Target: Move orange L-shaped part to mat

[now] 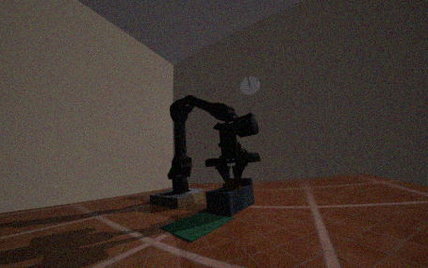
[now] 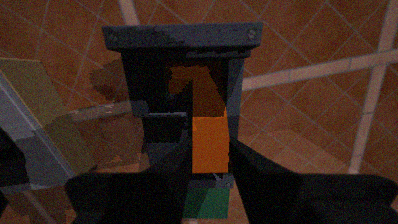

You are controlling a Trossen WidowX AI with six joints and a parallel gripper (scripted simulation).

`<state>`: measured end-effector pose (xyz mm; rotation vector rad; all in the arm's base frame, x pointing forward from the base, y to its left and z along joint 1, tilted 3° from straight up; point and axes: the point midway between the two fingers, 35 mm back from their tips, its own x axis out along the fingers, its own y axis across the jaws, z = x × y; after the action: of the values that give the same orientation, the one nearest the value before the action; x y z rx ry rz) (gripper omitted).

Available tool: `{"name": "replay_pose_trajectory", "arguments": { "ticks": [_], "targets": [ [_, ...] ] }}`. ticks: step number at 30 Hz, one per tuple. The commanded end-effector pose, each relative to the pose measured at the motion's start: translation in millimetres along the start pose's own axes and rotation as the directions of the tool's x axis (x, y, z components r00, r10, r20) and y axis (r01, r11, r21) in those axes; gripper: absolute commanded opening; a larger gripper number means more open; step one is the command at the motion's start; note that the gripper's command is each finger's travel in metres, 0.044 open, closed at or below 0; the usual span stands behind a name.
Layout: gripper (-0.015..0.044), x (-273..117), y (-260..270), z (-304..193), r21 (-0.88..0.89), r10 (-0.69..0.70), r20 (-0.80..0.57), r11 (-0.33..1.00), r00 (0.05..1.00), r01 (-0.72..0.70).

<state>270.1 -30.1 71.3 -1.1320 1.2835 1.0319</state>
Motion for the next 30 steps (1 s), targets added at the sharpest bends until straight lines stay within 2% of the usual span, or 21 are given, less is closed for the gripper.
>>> {"name": "replay_pose_trajectory", "arguments": {
  "ticks": [1,4,30],
  "targets": [
    [0.0069,0,-1,0,0.000,-0.003,0.000,1.000,1.000,0.003],
    [0.0000,0,-1,0,0.000,-0.003,0.000,1.000,1.000,0.003],
    [0.0000,-31,2,-1,-0.004,0.007,-0.005,1.000,1.000,-0.007]
  ]
}}
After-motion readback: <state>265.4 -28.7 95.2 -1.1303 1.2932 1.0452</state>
